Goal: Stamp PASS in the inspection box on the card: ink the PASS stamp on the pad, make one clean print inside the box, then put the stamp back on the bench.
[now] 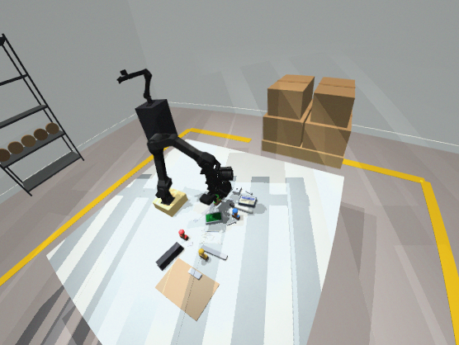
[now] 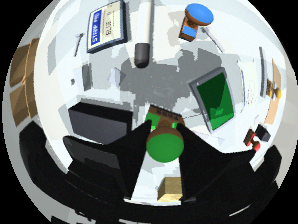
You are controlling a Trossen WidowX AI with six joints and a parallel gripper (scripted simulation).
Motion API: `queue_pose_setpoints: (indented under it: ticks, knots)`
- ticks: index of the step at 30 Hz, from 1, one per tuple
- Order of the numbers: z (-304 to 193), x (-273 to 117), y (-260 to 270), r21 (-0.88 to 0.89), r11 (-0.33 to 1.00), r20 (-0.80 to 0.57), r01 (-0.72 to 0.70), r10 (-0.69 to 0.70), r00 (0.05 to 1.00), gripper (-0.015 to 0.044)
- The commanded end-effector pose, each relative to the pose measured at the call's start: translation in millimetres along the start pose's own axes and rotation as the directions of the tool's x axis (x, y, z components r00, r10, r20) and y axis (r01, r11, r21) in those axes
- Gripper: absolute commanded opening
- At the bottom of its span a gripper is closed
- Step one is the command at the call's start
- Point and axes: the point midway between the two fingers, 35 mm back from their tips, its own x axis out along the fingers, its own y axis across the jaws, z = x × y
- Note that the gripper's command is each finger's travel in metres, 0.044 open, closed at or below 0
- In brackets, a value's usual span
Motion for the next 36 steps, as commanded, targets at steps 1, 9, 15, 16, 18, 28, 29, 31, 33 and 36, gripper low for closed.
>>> queue_pose_setpoints:
  ticks: [1, 9, 15, 16, 18, 28, 29, 31, 33, 36]
  knots:
    - [0.3, -3.1, 0.6, -0.004, 1.0, 0.001, -0.004, 0.004, 1.0, 0.0]
    - [0.4, -7.0, 0.7, -0.004, 1.0, 0.001, -0.004, 0.004, 1.0, 0.0]
    - [0.4, -9.9, 0.7, -0.004, 1.0, 0.001, -0.005, 0.005, 1.0, 0.0]
    - [0.4, -10.4, 0.7, -0.004, 1.0, 0.001, -0.005, 0.005, 1.0, 0.0]
    - [0.4, -11.4, 0.8, -0.004, 1.0, 0.001, -0.005, 0.005, 1.0, 0.0]
    - [0.4, -16.3, 0.8, -0.004, 1.0, 0.001, -0.005, 0.005, 1.0, 0.0]
    - [0.4, -16.7, 0.8, -0.004, 1.0, 0.001, -0.005, 0.005, 1.0, 0.0]
    - [0.4, -17.7, 0.8, -0.004, 1.0, 0.001, -0.005, 0.005, 1.0, 0.0]
    - [0.3, -18.7, 0.8, -0.004, 1.0, 0.001, -0.005, 0.005, 1.0, 0.0]
    - [0.3, -20.2, 0.8, -0.004, 1.0, 0.001, -0.006, 0.006, 1.0, 0.0]
